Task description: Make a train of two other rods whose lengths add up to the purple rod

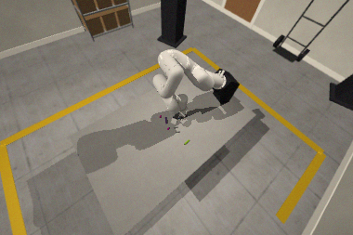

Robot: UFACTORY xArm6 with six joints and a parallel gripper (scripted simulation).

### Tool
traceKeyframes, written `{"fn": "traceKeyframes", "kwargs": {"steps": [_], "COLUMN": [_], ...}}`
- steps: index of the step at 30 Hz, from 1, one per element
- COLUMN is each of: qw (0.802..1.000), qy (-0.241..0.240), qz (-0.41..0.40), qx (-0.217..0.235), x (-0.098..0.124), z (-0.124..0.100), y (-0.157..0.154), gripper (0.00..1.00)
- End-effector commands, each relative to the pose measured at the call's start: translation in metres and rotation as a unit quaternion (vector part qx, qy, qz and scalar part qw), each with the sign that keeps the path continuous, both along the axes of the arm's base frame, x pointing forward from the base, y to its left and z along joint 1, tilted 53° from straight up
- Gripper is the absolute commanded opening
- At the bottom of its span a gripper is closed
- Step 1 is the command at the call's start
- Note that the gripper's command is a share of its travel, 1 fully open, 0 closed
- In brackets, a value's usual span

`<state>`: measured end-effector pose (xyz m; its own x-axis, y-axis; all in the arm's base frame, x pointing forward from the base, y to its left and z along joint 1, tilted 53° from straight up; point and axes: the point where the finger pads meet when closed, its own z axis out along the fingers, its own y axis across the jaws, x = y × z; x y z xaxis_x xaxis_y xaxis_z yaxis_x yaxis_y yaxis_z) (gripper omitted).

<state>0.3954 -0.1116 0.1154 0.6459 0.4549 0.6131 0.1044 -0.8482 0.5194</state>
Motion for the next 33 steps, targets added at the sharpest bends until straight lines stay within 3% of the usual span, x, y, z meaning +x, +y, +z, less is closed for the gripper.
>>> {"fn": "traceKeyframes", "kwargs": {"steps": [1,33], "qw": [1.000,1.000], "qy": [0.000,0.000], "qz": [0.000,0.000], "qx": [0.000,0.000], "x": [0.000,0.011], "z": [0.000,-0.008], "y": [0.000,-0.004], "gripper": [0.24,0.24]}}
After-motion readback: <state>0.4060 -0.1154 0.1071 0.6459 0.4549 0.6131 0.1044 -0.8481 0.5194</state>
